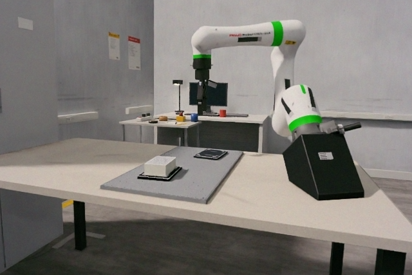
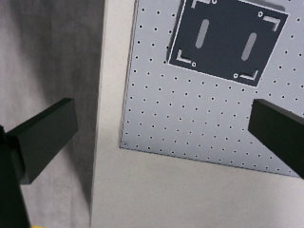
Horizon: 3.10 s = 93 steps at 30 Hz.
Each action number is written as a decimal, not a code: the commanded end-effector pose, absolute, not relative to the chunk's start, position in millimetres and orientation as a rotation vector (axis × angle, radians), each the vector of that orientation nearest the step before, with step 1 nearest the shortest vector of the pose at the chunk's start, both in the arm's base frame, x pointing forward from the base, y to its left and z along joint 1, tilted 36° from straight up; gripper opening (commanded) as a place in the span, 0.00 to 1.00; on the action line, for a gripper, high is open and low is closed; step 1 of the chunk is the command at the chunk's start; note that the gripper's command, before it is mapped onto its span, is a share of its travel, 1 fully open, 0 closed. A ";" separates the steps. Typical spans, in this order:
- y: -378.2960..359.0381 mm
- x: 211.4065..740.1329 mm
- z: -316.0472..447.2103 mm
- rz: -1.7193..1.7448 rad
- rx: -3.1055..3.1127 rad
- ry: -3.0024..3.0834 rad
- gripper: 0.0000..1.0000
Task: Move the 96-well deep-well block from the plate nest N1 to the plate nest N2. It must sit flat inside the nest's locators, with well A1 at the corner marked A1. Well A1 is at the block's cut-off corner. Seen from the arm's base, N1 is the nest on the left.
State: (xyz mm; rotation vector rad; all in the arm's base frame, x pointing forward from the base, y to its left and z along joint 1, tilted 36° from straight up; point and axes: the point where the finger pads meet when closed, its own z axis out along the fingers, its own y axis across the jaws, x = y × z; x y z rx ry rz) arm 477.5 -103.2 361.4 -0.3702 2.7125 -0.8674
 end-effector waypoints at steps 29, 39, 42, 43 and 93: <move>-60.7 503.2 331.9 -0.901 -0.656 2.706 1.00; -31.0 517.5 309.3 -0.921 -0.850 2.688 1.00; -21.1 521.8 301.6 -0.926 -0.898 2.682 1.00; -17.4 523.1 298.6 -0.930 -0.946 2.674 1.00; 139.1 548.3 159.3 -0.990 -1.894 2.363 1.00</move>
